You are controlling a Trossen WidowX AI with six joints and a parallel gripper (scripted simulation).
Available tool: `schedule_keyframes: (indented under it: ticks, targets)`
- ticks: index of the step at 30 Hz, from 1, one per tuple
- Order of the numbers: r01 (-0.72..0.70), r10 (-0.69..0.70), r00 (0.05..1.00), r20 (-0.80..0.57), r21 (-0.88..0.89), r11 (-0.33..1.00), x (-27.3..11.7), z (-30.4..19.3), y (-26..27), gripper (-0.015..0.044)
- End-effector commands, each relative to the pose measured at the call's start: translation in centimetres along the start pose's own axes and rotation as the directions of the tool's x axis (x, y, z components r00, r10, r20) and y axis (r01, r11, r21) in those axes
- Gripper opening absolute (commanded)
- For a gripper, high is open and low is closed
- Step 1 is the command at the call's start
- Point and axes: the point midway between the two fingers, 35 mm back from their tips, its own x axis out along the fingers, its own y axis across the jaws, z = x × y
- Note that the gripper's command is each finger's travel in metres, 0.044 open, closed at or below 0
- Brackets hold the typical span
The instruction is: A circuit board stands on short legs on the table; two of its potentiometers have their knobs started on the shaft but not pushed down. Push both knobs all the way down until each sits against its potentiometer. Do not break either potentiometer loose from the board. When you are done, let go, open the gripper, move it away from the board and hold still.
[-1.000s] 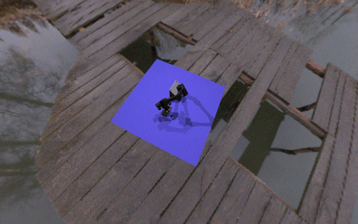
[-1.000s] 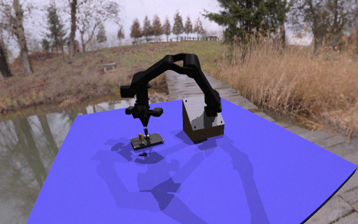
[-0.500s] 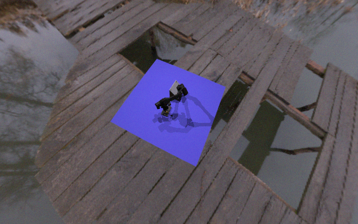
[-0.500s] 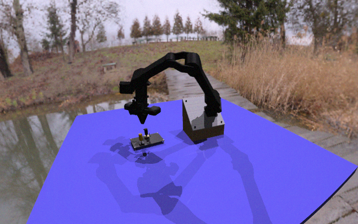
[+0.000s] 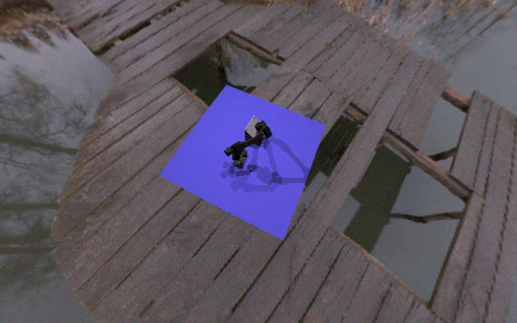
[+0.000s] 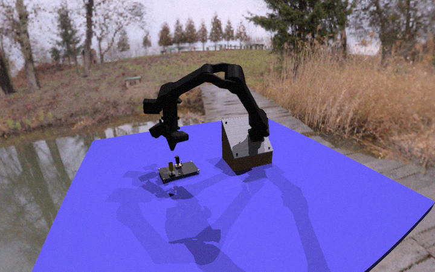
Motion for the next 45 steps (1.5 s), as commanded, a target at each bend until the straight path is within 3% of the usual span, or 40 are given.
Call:
schedule_keyframes:
  ticks: [1,10,20,33,45]
  targets:
    - [-0.001,0.002,1.0,-0.002,0.123,0.992,-0.1,0.2,0.2,0.0]
    - [-0.004,0.007,1.0,-0.007,0.42,0.907,-0.4,0.7,0.7,0.0]
    - [-0.001,0.013,1.0,-0.011,0.702,0.712,-0.6,1.2,1.2,0.0]
    - [0.009,0.022,1.0,-0.018,0.941,0.337,-1.0,1.9,1.9,0.0]
    - [0.026,0.029,0.999,-0.024,0.997,-0.07,-1.3,2.5,2.7,0.0]
